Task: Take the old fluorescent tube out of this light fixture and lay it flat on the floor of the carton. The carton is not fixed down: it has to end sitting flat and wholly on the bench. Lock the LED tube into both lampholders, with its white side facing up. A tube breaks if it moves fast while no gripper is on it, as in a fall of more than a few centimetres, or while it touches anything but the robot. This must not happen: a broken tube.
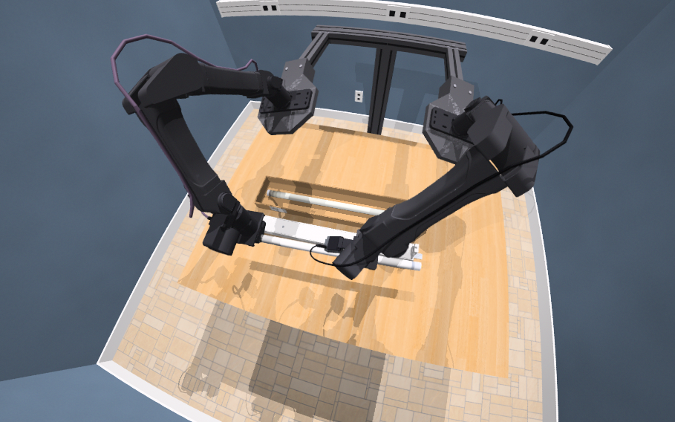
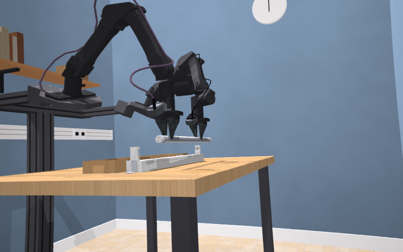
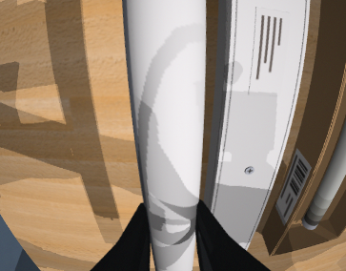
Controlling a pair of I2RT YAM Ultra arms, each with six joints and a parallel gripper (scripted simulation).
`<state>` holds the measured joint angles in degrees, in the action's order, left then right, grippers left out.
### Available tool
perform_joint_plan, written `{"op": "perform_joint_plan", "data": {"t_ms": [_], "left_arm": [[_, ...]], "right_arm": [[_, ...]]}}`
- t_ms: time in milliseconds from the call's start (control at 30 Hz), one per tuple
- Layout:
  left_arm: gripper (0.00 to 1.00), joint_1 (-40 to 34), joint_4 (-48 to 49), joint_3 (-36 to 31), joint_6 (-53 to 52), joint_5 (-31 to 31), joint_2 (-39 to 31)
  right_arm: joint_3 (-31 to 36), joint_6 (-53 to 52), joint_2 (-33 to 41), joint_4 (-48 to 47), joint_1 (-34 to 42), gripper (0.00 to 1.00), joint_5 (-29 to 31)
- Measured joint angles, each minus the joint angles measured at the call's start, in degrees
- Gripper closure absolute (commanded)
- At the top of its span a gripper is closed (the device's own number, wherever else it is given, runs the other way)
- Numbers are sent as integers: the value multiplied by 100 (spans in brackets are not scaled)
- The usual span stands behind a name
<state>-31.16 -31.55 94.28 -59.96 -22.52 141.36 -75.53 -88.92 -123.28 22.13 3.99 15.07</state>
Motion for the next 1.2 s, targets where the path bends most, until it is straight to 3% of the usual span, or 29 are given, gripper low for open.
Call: {"op": "perform_joint_plan", "data": {"t_ms": [1200], "left_arm": [[89,-225,367,-654,177,-48,-175]], "right_arm": [[898,24,378,-520,-76,89,-13]]}}
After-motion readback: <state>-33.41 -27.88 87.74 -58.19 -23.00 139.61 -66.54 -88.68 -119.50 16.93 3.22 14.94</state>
